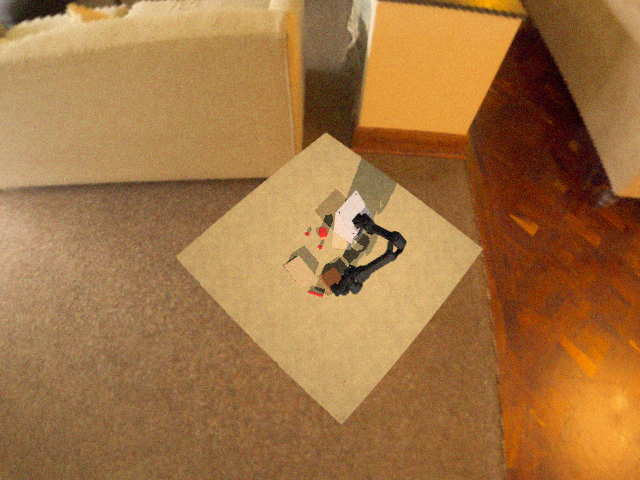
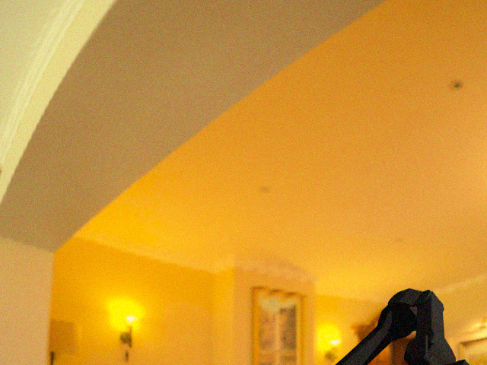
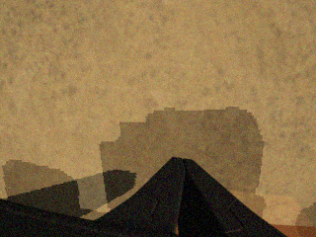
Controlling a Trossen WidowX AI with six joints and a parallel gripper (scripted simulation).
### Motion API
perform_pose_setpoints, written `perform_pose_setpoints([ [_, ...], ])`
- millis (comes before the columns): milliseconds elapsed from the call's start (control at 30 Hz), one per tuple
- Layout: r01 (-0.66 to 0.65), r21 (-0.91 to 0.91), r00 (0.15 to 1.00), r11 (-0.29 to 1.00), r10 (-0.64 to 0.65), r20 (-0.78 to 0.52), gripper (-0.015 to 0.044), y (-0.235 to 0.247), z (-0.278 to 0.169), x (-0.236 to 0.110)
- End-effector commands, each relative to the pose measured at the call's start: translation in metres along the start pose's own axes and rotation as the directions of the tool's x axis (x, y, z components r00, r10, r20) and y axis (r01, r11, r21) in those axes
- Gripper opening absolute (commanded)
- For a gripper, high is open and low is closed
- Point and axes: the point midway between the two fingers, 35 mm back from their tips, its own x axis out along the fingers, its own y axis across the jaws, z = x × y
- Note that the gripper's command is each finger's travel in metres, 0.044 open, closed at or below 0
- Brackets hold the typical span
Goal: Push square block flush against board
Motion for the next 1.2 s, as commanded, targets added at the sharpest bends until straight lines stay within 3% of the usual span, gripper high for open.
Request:
perform_pose_setpoints([
  [0, 0.0, 0.009, 1.0, 1.0, 0.0, -0.007, 0.0, 0.0, -0.005, 0.003],
  [1167, 0.001, 0.009, 1.0, 1.0, -0.001, -0.012, 0.0, -0.003, -0.027, 0.003],
])
